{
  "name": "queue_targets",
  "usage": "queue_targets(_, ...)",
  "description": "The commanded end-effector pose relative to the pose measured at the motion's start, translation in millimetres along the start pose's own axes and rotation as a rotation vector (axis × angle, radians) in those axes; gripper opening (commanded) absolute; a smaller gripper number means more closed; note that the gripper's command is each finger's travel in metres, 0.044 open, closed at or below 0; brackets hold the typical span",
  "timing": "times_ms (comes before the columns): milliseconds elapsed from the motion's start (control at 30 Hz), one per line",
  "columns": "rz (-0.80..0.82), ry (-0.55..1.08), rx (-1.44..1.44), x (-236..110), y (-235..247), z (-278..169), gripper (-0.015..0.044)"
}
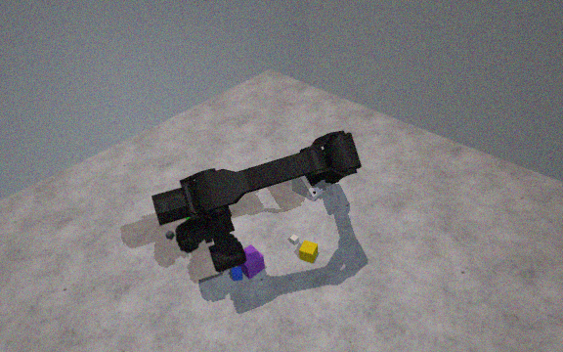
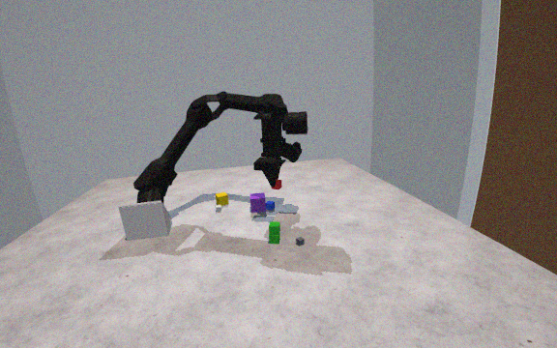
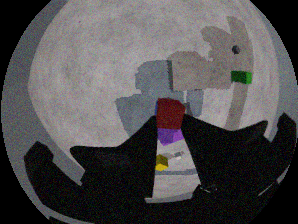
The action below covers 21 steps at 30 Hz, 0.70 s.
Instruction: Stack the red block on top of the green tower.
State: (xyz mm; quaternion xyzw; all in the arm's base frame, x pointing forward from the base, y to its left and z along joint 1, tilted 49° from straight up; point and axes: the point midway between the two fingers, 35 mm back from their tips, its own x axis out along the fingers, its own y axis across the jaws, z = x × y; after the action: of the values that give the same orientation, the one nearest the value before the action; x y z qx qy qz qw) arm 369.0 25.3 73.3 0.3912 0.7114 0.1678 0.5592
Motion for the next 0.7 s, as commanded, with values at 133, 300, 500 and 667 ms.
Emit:
queue_targets(133, -0.004, -0.003, -0.002, -35.3, -1.2, 0.4, 0.0)
queue_targets(300, -0.004, -0.002, -0.002, -45.1, -1.2, 0.1, 0.0)
queue_targets(500, -0.005, -0.003, -0.002, -45.2, -1.5, 1.0, 0.0)
queue_targets(667, -0.011, -0.008, 0.0, -47.7, -34.7, 15.7, 0.0)
